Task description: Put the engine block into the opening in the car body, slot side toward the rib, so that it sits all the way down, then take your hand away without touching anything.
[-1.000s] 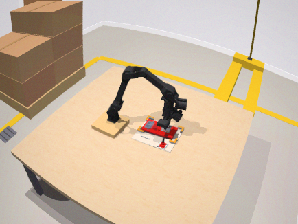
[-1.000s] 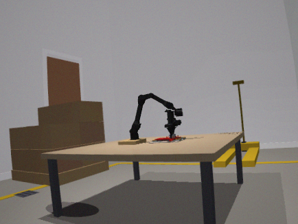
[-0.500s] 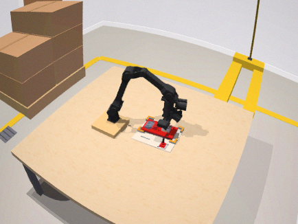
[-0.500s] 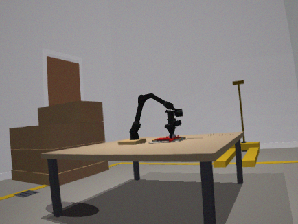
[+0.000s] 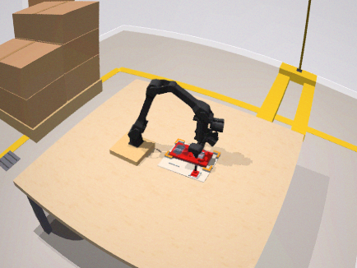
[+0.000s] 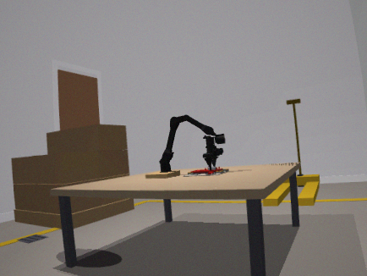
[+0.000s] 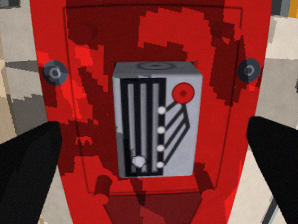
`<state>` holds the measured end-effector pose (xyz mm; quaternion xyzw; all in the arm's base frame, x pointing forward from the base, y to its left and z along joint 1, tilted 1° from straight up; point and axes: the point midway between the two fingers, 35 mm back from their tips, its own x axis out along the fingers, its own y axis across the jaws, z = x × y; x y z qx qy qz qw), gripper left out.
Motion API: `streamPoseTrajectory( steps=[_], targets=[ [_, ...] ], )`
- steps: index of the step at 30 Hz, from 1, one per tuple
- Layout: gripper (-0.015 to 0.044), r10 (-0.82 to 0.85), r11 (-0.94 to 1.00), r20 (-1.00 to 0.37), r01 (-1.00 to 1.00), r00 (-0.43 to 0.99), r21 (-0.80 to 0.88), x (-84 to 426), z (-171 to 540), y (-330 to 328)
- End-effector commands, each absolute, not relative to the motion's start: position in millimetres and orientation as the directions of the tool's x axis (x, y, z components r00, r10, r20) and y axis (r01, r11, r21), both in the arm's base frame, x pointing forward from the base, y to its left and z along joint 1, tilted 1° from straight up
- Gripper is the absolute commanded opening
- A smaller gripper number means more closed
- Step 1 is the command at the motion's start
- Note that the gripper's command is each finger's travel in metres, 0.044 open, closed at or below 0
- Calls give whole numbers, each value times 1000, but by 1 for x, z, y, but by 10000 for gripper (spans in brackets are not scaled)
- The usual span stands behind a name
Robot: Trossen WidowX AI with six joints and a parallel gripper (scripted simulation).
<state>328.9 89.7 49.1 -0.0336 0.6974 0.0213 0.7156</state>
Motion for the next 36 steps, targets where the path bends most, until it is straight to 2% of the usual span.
streamPoseTrajectory(
  steps=[1,19,36],
  targets=[
    [440,-17,997,-999,-77,27,-19,329,49,90],
    [440,-17,996,-999,-84,27,-19,328,63,90],
    [0,-17,996,-999,-84,27,-19,328,63,90]
  ],
)
